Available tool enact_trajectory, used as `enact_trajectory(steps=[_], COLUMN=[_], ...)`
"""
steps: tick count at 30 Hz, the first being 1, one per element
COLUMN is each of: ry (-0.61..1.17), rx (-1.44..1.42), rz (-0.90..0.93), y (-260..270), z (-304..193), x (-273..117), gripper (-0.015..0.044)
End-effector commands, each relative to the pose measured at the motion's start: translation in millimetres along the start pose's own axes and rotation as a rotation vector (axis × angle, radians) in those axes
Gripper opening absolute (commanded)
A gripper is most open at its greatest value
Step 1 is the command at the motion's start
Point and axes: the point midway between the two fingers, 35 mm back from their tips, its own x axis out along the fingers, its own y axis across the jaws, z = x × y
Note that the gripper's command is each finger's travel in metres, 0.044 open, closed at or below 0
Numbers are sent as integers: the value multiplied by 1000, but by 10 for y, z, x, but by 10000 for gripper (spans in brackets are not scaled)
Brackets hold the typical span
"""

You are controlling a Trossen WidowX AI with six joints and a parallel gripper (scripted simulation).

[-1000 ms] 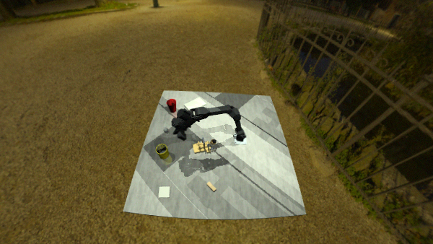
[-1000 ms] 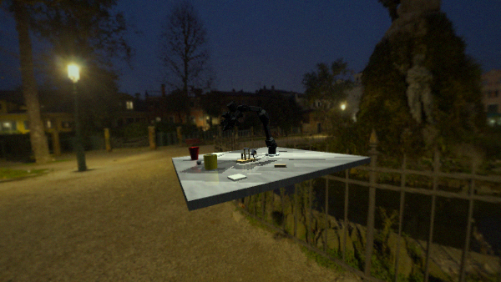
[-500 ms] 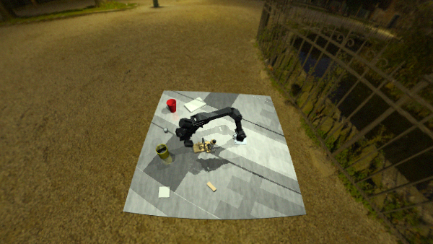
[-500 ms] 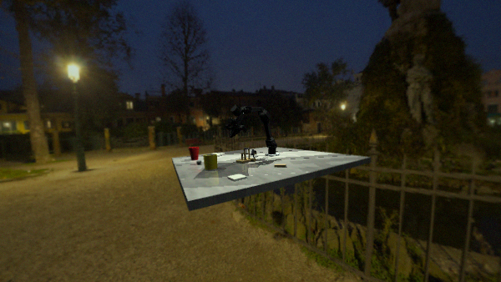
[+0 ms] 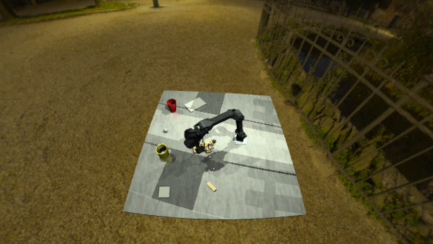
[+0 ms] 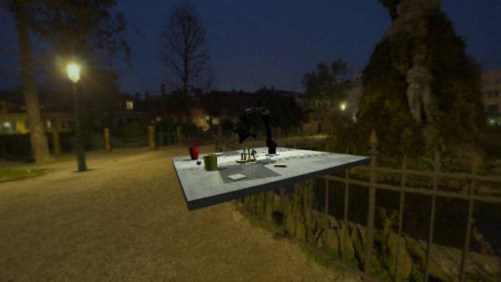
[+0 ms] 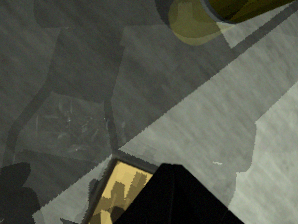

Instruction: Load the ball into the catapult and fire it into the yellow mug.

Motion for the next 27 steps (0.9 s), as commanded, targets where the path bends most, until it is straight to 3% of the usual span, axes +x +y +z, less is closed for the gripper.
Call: enact_trajectory(steps=[1,27], ry=[55,490], rx=[-91,-819], rz=[-9,-22], y=[110,676], z=[-140,-1146], x=[-17,-181], gripper=[0,0])
